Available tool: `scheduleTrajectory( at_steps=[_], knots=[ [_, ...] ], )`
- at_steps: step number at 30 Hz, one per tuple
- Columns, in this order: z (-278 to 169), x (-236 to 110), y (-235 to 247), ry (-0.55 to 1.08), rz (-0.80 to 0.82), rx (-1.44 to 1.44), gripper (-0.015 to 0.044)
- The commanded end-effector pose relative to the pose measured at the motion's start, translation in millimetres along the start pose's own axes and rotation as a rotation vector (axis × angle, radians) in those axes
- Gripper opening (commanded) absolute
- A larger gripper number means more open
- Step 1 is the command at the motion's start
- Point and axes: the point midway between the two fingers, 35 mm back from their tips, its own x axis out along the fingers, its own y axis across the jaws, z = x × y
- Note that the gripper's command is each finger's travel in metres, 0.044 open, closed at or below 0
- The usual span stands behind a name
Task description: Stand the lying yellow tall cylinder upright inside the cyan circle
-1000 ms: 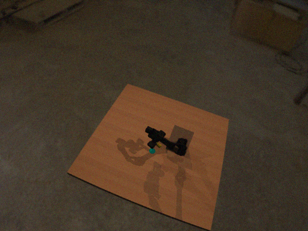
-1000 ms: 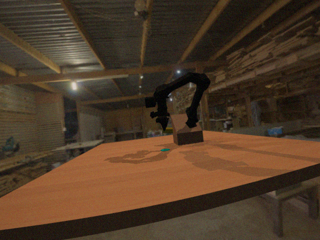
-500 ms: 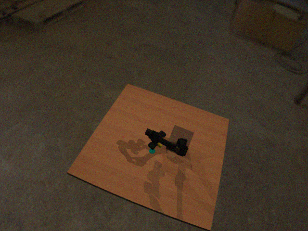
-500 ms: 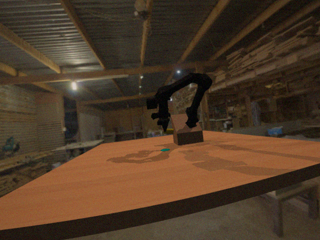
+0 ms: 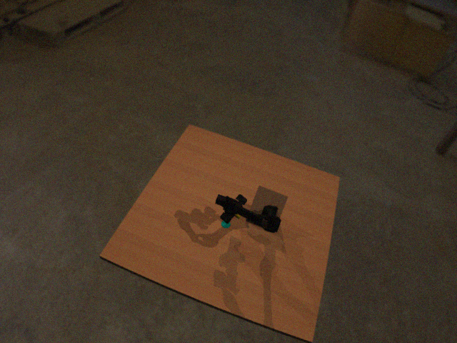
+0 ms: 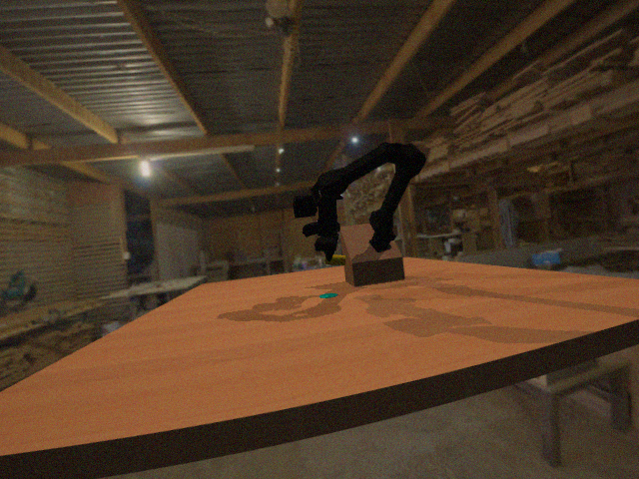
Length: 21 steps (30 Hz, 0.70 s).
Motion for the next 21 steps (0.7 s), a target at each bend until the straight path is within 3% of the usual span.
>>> scheduleTrajectory(
  at_steps=[1,21],
  knots=[
    [-1.8,2.4,-1.9,-0.017,-0.024,0.000,0.0105],
    [-2.7,9.2,-5.6,-0.106,-0.115,-0.006,0.0105]
  ],
)
